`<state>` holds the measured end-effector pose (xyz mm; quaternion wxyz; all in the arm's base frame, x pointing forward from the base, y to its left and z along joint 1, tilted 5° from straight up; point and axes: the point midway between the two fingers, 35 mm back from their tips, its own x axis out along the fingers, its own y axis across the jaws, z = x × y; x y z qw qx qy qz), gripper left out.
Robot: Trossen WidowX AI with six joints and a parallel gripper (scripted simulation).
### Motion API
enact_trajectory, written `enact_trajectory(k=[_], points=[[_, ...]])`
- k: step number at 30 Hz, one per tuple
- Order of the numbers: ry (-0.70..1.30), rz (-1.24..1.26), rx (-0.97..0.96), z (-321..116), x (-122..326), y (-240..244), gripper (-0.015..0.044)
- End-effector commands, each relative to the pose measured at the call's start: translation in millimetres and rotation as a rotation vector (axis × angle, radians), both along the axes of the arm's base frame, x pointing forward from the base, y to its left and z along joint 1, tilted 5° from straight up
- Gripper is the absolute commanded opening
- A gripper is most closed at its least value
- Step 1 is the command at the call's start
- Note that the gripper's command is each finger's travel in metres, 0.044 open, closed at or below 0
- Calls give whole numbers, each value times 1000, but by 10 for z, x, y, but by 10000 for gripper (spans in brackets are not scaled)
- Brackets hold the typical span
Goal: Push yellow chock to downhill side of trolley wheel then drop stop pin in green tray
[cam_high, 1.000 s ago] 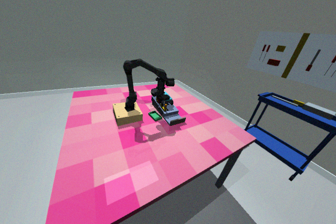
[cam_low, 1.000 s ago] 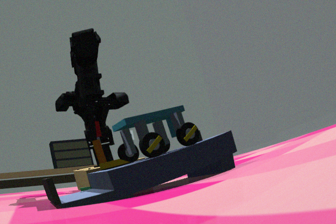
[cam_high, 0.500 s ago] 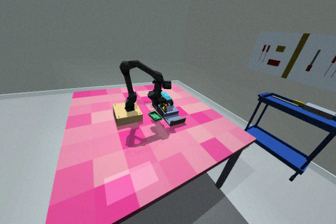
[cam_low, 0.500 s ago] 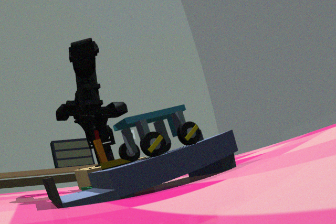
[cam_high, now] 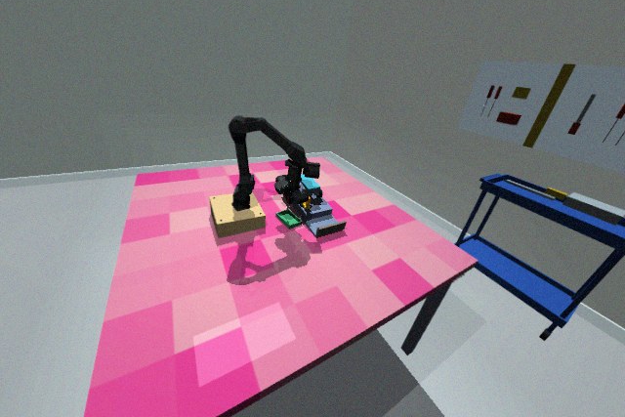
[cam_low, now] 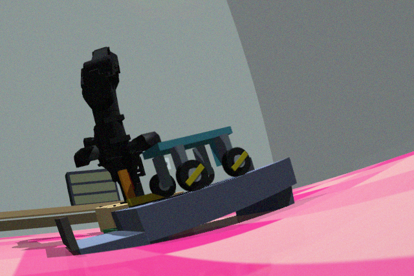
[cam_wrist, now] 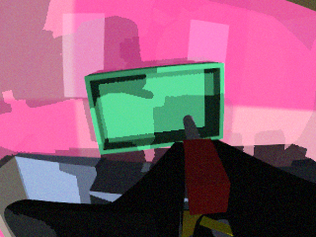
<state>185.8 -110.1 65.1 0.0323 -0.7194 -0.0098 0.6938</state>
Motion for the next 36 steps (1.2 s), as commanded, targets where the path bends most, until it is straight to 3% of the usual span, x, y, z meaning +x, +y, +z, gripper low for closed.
enact_trajectory(k=[1,15,22,36], points=[[-3,3,25,-134,-1,59,0],[-3,3,26,-403,4,189,0],[-3,3,26,-400,3,151,184],[-2,3,25,-433,-21,56,190]])
